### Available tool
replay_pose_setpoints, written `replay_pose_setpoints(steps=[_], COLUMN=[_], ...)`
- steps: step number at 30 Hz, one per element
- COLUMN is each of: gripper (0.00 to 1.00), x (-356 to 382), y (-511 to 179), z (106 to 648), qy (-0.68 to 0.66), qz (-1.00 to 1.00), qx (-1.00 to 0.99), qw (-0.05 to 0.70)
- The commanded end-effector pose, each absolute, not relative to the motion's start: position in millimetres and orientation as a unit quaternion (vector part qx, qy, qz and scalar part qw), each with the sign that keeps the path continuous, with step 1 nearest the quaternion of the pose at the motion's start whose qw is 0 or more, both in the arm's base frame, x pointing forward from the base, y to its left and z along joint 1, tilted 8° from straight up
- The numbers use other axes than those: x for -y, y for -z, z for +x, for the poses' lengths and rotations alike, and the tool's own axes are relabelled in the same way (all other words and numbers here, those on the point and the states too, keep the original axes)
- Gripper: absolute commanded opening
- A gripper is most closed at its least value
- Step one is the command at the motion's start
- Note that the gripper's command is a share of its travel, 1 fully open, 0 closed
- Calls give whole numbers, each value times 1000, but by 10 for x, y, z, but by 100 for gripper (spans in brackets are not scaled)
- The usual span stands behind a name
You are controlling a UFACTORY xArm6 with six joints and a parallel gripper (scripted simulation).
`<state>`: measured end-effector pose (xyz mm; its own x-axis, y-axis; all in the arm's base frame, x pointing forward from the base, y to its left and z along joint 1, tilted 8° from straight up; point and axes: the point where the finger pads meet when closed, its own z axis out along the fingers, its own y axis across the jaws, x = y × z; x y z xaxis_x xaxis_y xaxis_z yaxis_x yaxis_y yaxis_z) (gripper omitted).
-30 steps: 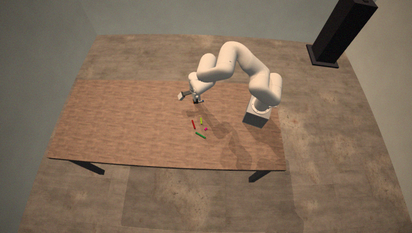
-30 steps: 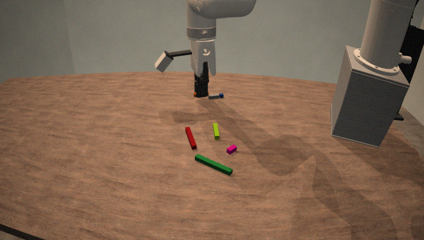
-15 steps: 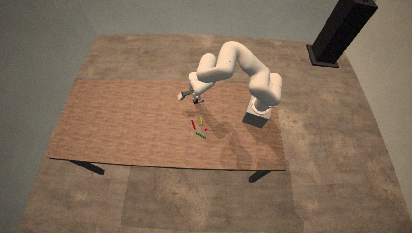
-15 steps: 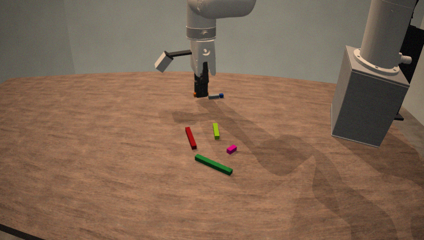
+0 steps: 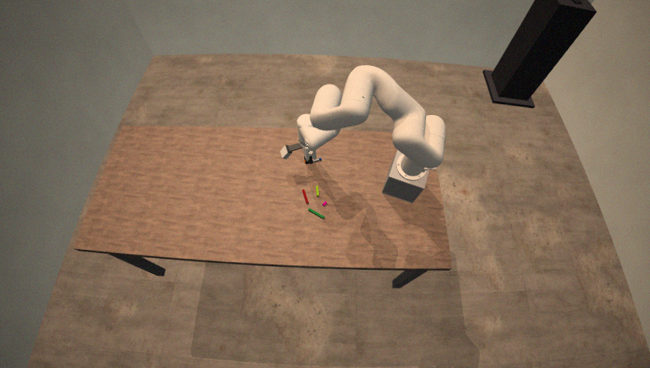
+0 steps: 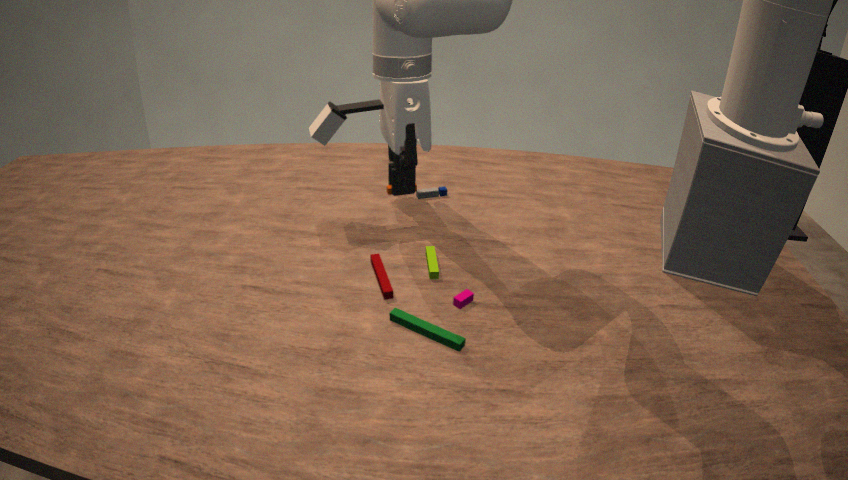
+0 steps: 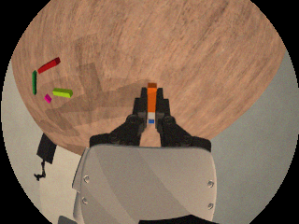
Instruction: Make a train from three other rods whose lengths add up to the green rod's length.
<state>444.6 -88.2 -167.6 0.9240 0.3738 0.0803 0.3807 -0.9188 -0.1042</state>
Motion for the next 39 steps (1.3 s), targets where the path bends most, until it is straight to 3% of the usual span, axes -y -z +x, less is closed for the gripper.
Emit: replay_pose_setpoints(steps=[1,39], gripper=[4,4], x=[886,872], y=[1664,1781], z=[4462,4467], qy=[31,31], qz=[-979,-979], qx=[193,193], qw=[58,58])
